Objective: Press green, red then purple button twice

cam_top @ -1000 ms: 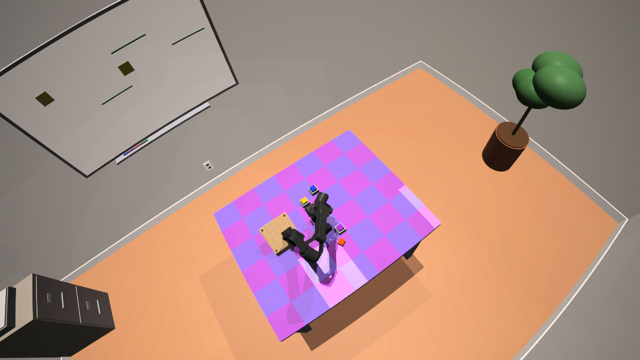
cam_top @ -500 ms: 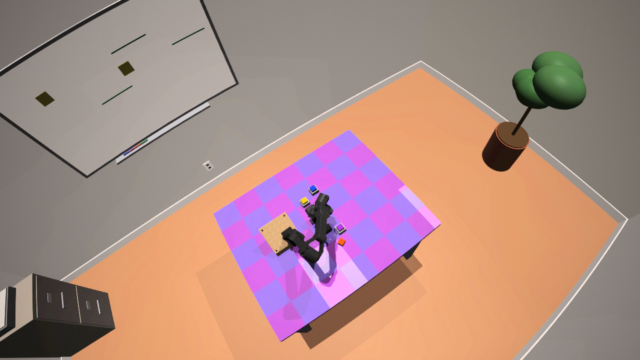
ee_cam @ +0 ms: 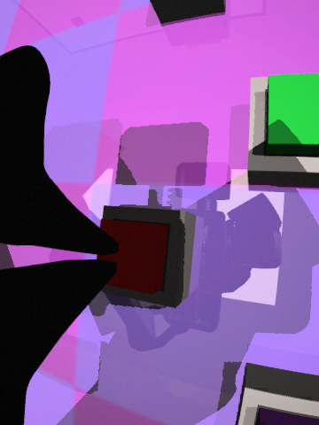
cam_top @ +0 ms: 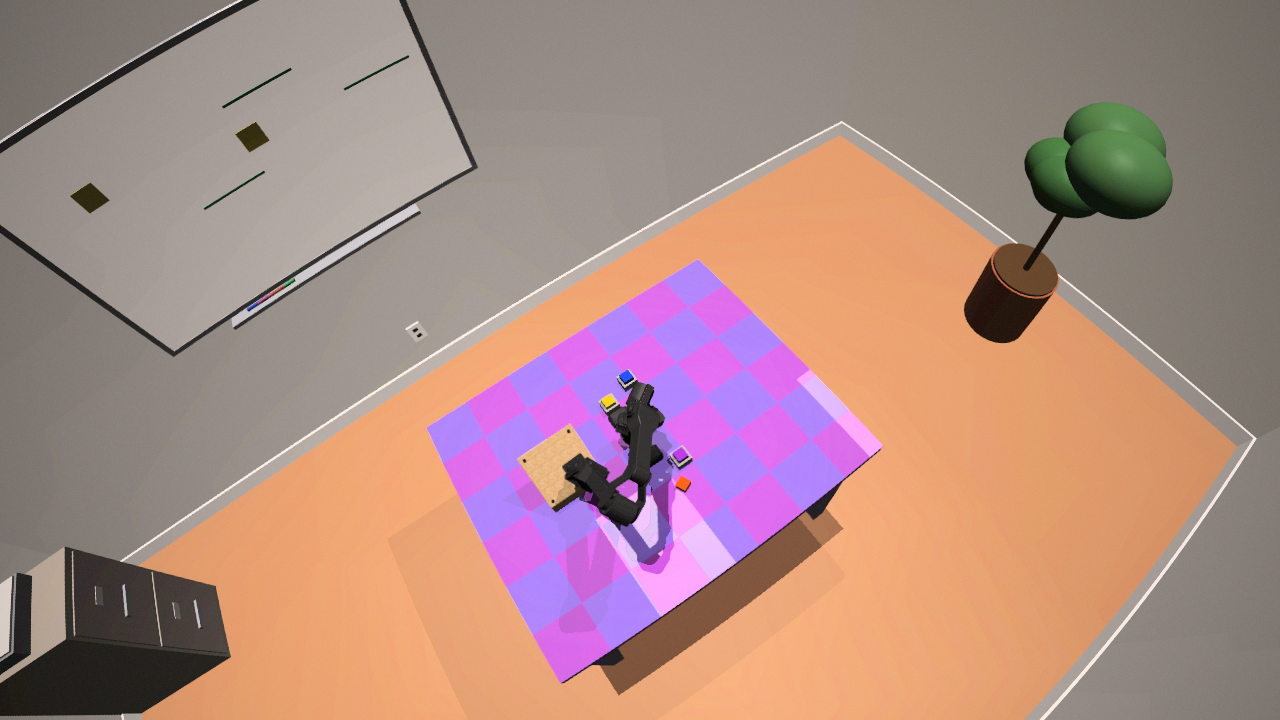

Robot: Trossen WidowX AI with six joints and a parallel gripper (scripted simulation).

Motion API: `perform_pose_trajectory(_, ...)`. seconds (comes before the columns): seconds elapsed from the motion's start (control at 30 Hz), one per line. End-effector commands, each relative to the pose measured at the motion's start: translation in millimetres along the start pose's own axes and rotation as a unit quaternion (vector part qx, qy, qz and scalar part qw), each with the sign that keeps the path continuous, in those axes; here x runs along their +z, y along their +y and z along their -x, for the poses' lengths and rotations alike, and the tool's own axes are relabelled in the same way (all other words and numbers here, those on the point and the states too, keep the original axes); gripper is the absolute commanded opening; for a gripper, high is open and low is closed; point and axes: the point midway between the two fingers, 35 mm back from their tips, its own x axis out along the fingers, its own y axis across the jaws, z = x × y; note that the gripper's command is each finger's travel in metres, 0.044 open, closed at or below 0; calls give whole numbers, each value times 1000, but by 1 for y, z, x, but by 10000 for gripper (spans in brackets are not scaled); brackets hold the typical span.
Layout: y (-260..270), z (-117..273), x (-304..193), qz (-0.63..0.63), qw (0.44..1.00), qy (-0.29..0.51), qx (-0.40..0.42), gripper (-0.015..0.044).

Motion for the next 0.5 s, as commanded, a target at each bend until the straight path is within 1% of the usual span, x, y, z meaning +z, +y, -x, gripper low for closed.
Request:
perform_pose_trajectory(0.0,0,13,1,-3,1000,-1,2,20)
perform_pose_trajectory(0.1,0,21,2,-3,1000,-1,3,20)
perform_pose_trajectory(0.2,1,57,2,-3,1000,-1,4,20)
perform_pose_trajectory(0.27,0,73,1,-3,1000,0,3,20)
perform_pose_trajectory(0.47,-1,75,3,-3,1000,0,4,20)
